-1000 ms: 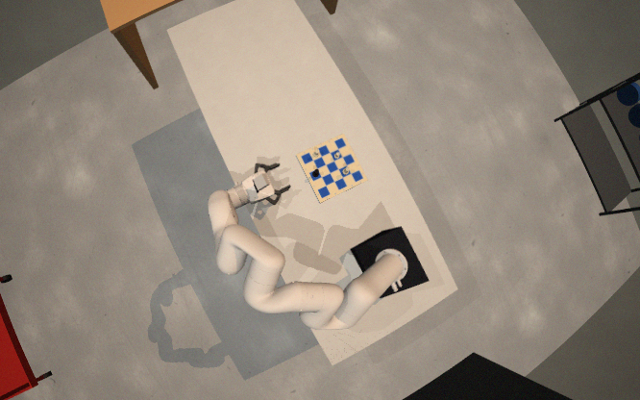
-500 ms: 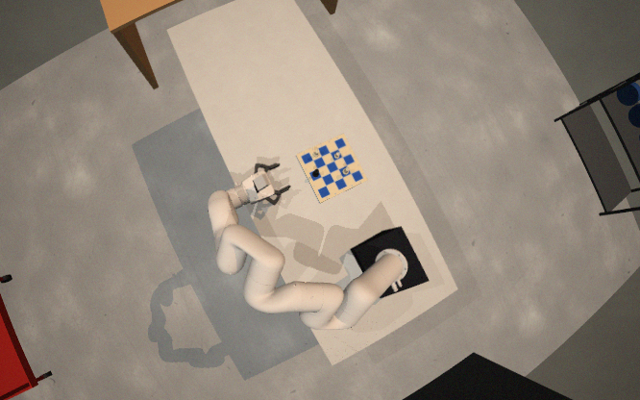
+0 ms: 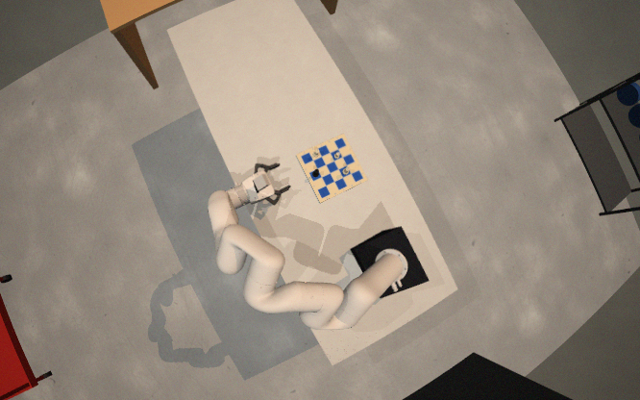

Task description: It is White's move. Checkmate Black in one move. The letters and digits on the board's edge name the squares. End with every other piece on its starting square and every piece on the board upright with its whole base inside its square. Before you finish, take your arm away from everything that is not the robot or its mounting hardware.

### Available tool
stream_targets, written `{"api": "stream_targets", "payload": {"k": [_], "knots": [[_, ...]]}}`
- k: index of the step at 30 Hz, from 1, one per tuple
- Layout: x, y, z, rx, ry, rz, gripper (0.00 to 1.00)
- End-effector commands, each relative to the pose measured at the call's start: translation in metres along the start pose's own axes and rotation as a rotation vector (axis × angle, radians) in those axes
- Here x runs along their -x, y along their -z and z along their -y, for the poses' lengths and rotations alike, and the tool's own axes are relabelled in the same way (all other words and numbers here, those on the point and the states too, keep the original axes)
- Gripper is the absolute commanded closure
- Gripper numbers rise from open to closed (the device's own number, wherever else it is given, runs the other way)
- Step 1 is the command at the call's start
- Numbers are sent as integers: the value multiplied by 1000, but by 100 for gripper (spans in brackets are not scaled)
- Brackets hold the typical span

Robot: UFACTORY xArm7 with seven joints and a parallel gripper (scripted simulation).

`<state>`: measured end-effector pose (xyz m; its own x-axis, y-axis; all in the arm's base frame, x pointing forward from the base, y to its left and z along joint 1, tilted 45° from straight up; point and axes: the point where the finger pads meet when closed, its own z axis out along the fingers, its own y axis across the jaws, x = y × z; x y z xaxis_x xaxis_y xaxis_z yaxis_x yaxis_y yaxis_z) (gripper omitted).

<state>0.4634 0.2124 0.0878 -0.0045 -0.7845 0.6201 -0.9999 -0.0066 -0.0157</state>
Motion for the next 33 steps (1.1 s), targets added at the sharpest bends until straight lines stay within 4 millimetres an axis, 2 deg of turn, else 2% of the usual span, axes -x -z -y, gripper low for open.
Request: {"api": "stream_targets", "payload": {"k": [1, 25, 29, 33], "knots": [[-2, 0, 1, 0, -4, 0, 0], [-5, 1, 2, 0, -4, 0, 0], [-20, 2, 2, 0, -4, 0, 0], [-45, 5, 4, 0, -4, 0, 0]]}}
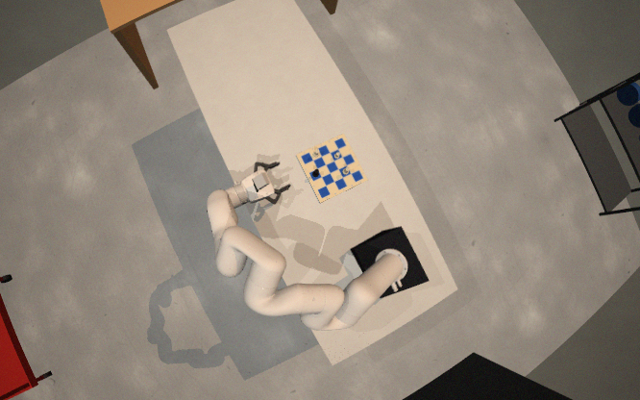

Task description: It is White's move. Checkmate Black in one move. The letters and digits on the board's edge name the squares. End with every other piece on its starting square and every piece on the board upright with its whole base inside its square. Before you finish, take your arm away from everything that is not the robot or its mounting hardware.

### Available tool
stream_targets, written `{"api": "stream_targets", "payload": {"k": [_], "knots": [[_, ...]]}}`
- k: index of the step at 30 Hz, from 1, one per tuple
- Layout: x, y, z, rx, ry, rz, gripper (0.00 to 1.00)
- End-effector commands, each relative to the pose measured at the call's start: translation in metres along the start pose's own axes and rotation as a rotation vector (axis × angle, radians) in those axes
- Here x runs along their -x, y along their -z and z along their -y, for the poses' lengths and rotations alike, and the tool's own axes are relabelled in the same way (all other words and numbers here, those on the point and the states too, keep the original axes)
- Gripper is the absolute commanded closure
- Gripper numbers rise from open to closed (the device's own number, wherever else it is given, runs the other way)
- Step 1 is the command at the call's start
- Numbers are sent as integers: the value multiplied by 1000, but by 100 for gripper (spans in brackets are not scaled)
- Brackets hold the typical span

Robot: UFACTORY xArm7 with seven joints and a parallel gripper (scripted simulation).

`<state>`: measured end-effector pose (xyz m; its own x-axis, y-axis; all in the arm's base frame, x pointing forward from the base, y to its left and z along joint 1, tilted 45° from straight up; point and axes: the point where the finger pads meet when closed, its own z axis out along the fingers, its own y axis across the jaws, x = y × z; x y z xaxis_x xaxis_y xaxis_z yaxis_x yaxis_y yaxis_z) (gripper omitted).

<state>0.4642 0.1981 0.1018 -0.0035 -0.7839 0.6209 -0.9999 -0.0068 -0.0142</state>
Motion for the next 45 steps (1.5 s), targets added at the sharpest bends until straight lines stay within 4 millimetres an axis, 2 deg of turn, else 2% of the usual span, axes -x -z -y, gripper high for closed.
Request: {"api": "stream_targets", "payload": {"k": [1, 7, 13, 19, 22, 24, 26, 28, 29, 30, 32, 33, 35, 36, 37, 38, 40, 41, 43, 44, 45], "knots": [[-32, 4, 3, -1, -5, 1, 0], [-65, 8, 5, -1, -5, 1, 0], [-71, 9, 6, -1, -5, 1, 0], [-68, 4, 5, 23, -31, 16, 0], [-68, -11, 5, 109, -123, 72, 0], [-70, -28, 5, 208, -233, 134, 0], [-70, -28, 5, 208, -233, 134, 0], [-71, -50, 5, 314, -347, 202, 0], [-71, -50, 5, 336, -371, 216, 0], [-72, -63, 5, 359, -398, 230, 0], [-72, -63, 5, 410, -451, 264, 0], [-73, -77, 5, 450, -496, 289, 0], [-73, -77, 5, 488, -535, 313, 0], [-74, -91, 5, 543, -596, 347, 0], [-74, -91, 5, 569, -623, 365, 0], [-75, -105, 5, 600, -659, 383, 0], [-75, -105, 5, 652, -712, 418, 0], [-76, -120, 4, 691, -757, 442, 0], [-76, -120, 4, 691, -757, 442, 0], [-76, -134, 4, 781, -854, 499, 0], [-76, -134, 4, 805, -878, 516, 0]]}}
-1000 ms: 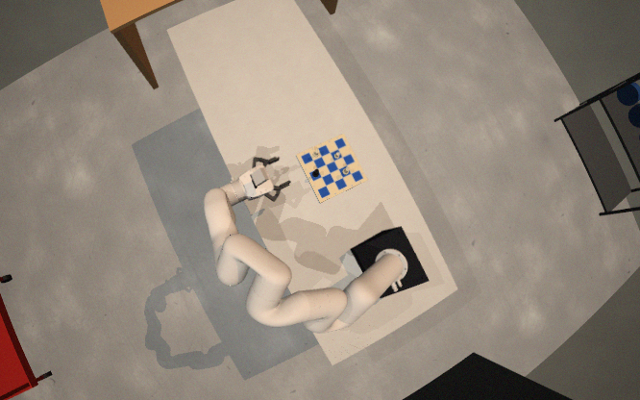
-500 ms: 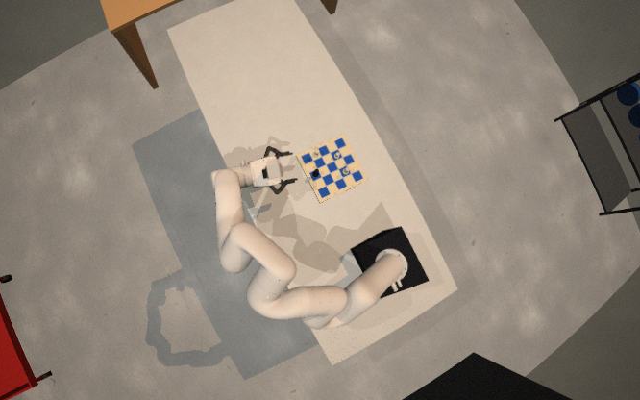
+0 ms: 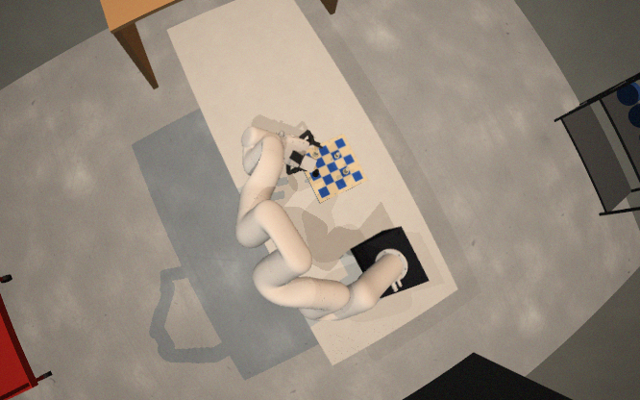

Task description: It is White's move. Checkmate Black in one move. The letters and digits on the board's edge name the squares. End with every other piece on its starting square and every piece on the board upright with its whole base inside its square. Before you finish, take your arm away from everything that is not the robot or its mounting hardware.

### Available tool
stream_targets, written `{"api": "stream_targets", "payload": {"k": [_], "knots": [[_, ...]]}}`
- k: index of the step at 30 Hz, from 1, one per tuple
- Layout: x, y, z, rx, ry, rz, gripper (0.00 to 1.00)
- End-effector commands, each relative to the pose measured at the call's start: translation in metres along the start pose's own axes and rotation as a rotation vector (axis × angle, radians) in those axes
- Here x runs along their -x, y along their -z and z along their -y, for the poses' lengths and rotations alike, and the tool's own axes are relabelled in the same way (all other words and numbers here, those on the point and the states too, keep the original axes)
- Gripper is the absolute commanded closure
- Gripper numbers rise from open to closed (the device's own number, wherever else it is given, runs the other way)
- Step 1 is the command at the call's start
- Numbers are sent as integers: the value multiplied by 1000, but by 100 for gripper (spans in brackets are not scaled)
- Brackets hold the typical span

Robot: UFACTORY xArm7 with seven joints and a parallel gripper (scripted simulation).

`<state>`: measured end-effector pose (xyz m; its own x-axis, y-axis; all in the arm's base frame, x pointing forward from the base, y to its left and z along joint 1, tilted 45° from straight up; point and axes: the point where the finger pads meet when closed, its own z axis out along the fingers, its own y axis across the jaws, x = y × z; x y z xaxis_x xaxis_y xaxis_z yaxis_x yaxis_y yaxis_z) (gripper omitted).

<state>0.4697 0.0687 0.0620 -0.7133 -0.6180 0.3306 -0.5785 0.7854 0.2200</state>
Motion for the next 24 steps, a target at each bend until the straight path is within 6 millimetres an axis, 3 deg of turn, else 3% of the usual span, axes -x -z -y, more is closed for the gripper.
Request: {"api": "stream_targets", "payload": {"k": [1, 13, 24], "knots": [[-2, -17, 15, 175, -164, 119, 0], [-13, -60, 57, 522, -533, 331, 0], [-20, -88, 84, 752, -778, 473, 0]]}}
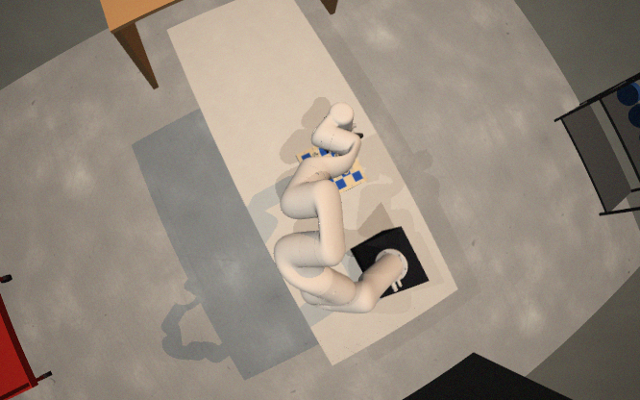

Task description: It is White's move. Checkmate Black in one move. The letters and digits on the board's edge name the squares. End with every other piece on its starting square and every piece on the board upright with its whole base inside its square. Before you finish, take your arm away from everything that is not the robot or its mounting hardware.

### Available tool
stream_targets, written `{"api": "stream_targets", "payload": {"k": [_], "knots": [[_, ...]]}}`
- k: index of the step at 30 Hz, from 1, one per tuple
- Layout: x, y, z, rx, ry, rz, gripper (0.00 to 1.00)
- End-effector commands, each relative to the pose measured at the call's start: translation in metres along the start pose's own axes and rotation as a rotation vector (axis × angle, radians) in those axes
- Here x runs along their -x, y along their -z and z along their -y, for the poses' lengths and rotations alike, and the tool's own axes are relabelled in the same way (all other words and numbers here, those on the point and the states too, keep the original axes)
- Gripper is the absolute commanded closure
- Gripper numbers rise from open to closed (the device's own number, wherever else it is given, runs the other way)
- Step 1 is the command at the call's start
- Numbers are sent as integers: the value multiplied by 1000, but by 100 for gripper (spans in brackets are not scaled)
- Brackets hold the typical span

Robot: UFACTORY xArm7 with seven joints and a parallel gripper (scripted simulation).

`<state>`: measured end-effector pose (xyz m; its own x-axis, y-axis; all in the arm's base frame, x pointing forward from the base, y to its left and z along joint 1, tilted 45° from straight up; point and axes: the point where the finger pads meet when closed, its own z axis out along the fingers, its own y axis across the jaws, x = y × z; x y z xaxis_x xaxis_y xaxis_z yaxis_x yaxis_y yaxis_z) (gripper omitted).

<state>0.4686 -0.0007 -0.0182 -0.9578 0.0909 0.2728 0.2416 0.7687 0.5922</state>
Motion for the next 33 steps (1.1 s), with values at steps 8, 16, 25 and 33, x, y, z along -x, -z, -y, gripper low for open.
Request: {"api": "stream_targets", "payload": {"k": [8, 16, 25, 33], "knots": [[6, -2, 18, 119, -104, 80, 0], [6, -2, 18, 119, -104, 80, 0], [6, -2, 18, 119, -104, 80, 0], [6, -3, 17, 120, -135, 78, 0]]}}
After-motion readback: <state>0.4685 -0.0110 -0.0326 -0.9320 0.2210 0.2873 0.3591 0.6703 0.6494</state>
